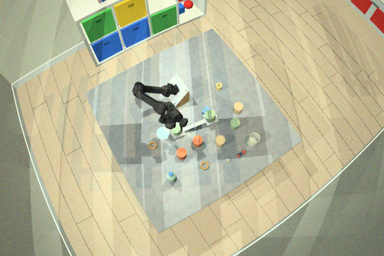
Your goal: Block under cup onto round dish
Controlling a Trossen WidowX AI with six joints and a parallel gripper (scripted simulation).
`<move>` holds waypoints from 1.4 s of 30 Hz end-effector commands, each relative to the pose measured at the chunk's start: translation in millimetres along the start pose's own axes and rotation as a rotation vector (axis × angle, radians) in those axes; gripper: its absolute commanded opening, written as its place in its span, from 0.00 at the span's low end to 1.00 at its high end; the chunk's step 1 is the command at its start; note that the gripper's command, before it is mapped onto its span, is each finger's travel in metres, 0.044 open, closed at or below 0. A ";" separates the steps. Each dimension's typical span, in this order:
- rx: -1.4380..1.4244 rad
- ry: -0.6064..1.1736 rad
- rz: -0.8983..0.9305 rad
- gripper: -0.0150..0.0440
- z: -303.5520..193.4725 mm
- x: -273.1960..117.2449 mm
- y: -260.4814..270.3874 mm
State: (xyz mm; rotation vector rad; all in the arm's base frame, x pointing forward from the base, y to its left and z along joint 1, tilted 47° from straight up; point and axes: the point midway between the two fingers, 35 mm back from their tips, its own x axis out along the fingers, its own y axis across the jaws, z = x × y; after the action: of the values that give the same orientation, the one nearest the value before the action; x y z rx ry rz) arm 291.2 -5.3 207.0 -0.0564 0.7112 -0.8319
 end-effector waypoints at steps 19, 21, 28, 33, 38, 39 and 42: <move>-0.520 -0.226 0.126 1.00 -161.6 -84.1 55.9; -0.566 -0.272 0.135 1.00 -171.6 -90.9 53.9; -0.642 -0.363 0.152 1.00 -187.5 -102.3 49.3; -0.661 -0.351 0.138 1.00 -185.3 -99.9 49.3; -0.768 -0.280 0.066 1.00 -173.1 -86.2 48.8; -0.793 -0.263 0.052 1.00 -170.2 -82.9 48.5; -0.878 -0.216 0.017 1.00 -162.9 -75.2 48.1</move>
State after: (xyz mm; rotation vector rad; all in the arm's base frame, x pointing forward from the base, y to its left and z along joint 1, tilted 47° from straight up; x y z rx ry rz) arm 182.9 122.9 106.4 -0.8489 0.7467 -0.4395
